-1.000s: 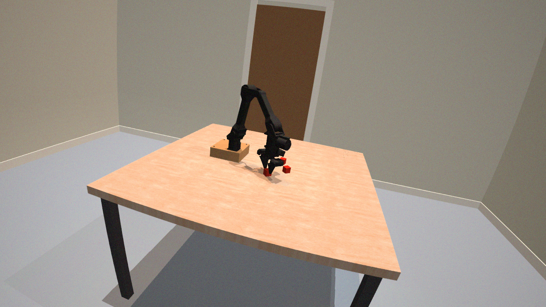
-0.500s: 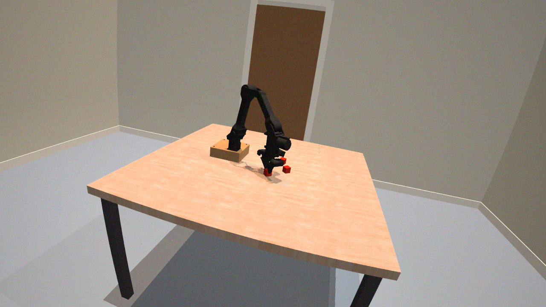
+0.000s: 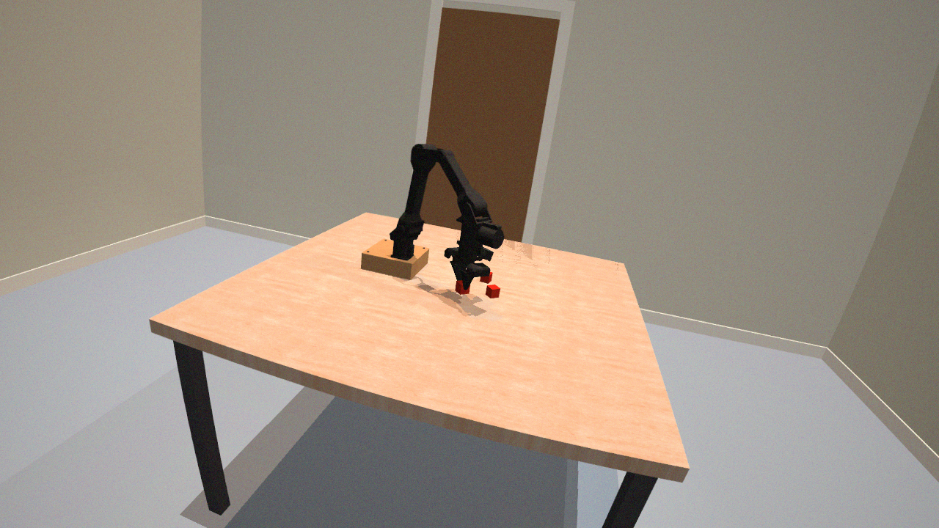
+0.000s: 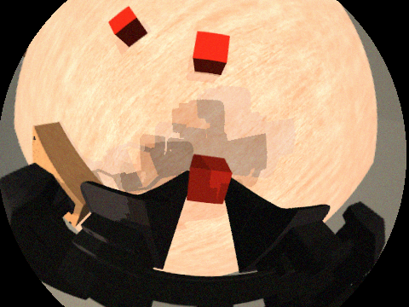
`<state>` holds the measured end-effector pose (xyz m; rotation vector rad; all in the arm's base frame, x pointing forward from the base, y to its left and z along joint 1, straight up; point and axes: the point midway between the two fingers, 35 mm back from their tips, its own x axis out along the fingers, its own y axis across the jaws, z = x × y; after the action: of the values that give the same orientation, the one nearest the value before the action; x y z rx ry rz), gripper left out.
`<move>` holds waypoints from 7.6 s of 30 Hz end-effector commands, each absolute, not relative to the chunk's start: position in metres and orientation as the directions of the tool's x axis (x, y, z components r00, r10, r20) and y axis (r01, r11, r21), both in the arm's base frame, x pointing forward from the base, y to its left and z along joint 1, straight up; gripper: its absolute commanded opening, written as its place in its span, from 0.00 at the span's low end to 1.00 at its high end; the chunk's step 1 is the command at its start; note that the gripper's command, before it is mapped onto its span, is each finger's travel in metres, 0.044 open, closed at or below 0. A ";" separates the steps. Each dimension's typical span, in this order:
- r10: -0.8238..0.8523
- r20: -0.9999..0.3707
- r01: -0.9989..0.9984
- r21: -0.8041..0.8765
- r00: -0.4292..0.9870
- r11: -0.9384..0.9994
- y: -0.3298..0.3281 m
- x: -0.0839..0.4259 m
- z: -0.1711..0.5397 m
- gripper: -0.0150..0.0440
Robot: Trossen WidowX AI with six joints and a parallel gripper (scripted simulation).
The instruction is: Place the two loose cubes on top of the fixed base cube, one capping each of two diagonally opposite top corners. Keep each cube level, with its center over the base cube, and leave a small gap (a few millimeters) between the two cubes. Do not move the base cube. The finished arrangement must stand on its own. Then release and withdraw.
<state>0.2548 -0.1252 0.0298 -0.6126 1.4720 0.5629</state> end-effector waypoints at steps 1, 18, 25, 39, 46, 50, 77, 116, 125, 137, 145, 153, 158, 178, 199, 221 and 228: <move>-0.025 -0.999 -0.685 -0.042 0.034 0.727 -0.126 0.257 0.045 0.43; -0.012 -1.000 -0.695 -0.026 0.024 0.718 -0.122 0.251 0.090 0.43; -0.008 -1.000 -0.699 -0.020 0.021 0.715 -0.120 0.248 0.105 0.43; -0.003 -1.000 -0.498 -0.012 0.020 0.867 -0.088 0.265 0.098 0.43; 0.000 -1.000 -0.359 -0.007 0.019 0.933 -0.066 0.273 0.094 0.43; 0.002 -1.000 -0.275 -0.003 0.018 0.961 -0.054 0.276 0.091 0.43; 0.007 -1.000 0.327 0.013 0.018 0.945 0.029 0.289 0.075 0.43; 0.011 -1.000 0.786 0.025 0.023 0.617 0.103 0.282 0.060 0.43; 0.011 -1.000 0.787 0.025 0.023 0.617 0.103 0.282 0.046 0.43; 0.011 -1.000 0.787 0.025 0.023 0.616 0.103 0.282 0.033 0.43; 0.011 -1.000 0.786 0.025 0.023 0.617 0.103 0.282 0.031 0.43; 0.011 -1.000 0.786 0.025 0.023 0.617 0.103 0.282 0.031 0.43; 0.011 -1.000 0.786 0.025 0.023 0.617 0.103 0.282 0.031 0.52; 0.009 -1.000 0.784 0.022 0.021 0.621 0.103 0.281 0.049 0.60; 0.007 -1.000 0.779 0.019 0.019 0.627 0.092 0.288 0.064 0.70; 0.000 -1.000 0.719 0.020 0.028 0.695 -0.027 0.338 0.095 0.70; 0.000 -1.000 0.719 0.020 0.028 0.695 -0.027 0.338 0.046 0.70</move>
<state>0.3399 -0.0268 0.0642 0.6382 1.4485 -0.6204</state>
